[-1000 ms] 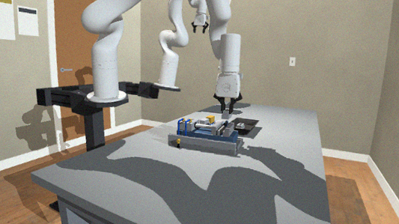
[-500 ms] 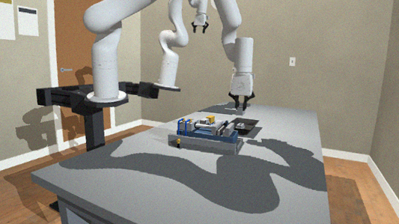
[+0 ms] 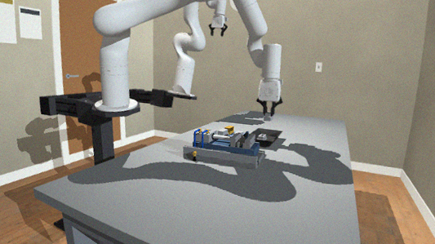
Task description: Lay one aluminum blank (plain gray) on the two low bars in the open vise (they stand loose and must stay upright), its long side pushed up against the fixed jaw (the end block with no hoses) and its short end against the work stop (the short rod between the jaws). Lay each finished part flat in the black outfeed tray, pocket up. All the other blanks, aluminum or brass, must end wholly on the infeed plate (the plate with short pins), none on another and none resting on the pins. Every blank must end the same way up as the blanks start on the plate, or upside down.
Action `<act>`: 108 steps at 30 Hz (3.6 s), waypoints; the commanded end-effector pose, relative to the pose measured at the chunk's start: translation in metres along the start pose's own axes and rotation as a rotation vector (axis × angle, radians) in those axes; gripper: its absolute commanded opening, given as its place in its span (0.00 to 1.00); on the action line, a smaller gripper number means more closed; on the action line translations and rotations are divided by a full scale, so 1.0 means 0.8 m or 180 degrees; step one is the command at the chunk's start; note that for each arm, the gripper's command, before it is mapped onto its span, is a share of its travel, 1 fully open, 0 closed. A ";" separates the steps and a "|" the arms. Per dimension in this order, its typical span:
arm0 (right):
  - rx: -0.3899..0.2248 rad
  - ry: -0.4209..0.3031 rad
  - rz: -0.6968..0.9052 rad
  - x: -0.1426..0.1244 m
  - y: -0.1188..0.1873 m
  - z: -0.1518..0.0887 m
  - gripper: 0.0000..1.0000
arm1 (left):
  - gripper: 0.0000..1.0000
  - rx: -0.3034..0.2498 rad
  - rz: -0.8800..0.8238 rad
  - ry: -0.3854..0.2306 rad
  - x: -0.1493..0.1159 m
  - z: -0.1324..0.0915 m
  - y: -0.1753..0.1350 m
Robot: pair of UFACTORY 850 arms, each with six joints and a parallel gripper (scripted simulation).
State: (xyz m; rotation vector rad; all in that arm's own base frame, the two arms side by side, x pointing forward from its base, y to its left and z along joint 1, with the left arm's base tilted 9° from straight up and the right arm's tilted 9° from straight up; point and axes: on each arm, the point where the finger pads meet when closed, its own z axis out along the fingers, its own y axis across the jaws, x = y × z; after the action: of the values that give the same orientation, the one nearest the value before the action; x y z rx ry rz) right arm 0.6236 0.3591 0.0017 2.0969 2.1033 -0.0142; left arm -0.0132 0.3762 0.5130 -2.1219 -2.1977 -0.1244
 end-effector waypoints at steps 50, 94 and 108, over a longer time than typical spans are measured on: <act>0.0035 0.0023 0.0070 0.116 -0.025 0.011 0.00 | 1.00 0.0000 0.0000 0.0005 0.000 -0.001 0.000; 0.0035 0.0023 0.0070 0.117 -0.025 0.102 0.00 | 1.00 0.0000 0.0000 0.0005 0.000 -0.001 0.000; 0.0035 0.0023 0.0070 0.117 -0.025 0.117 0.00 | 1.00 0.0000 0.0000 0.0005 0.000 -0.001 0.000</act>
State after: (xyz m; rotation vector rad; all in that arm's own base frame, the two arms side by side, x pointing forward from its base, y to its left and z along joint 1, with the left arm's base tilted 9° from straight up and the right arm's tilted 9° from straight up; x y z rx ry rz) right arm 0.6134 0.4395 -0.1034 2.1293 2.0890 -0.0192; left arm -0.0132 0.3762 0.5130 -2.1219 -2.1977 -0.1244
